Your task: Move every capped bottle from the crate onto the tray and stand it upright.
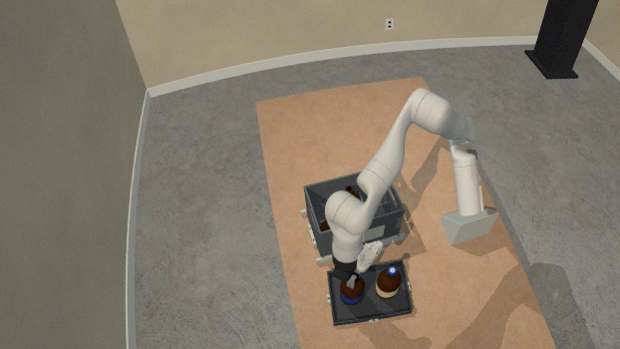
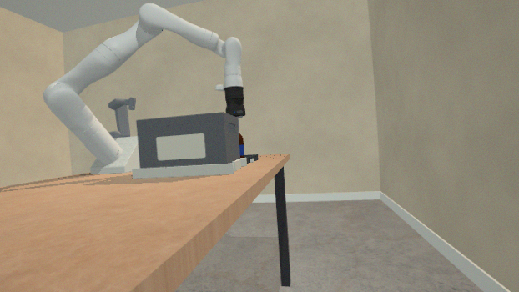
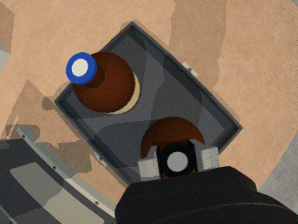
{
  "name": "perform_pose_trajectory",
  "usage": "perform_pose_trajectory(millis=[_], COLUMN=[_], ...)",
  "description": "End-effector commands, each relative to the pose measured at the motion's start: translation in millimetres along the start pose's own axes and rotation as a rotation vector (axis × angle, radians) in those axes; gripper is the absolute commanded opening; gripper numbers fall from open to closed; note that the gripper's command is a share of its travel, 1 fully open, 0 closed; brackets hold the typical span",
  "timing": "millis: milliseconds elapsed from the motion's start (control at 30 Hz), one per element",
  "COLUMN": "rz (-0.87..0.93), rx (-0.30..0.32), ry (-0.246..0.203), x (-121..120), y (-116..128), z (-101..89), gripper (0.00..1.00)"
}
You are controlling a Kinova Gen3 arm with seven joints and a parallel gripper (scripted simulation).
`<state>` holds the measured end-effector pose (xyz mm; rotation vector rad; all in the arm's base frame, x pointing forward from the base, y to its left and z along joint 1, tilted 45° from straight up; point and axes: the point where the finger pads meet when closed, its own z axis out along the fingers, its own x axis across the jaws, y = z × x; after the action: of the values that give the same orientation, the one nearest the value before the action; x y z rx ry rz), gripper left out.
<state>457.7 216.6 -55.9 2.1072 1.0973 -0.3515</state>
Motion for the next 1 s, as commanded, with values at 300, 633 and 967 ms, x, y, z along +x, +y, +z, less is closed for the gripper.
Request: perform_pose_trajectory(millis=[300, 633, 967], rz=[0.005, 0.002, 0.006], rx=[0.004, 0.002, 0.006], ry=[0.001, 0.002, 0.001], x=[0.4, 0.3, 0.3], y=[-2.7, -1.5, -4.3], z=[2.3, 0.8, 3.4], gripper=[0.00, 0.00, 0.00])
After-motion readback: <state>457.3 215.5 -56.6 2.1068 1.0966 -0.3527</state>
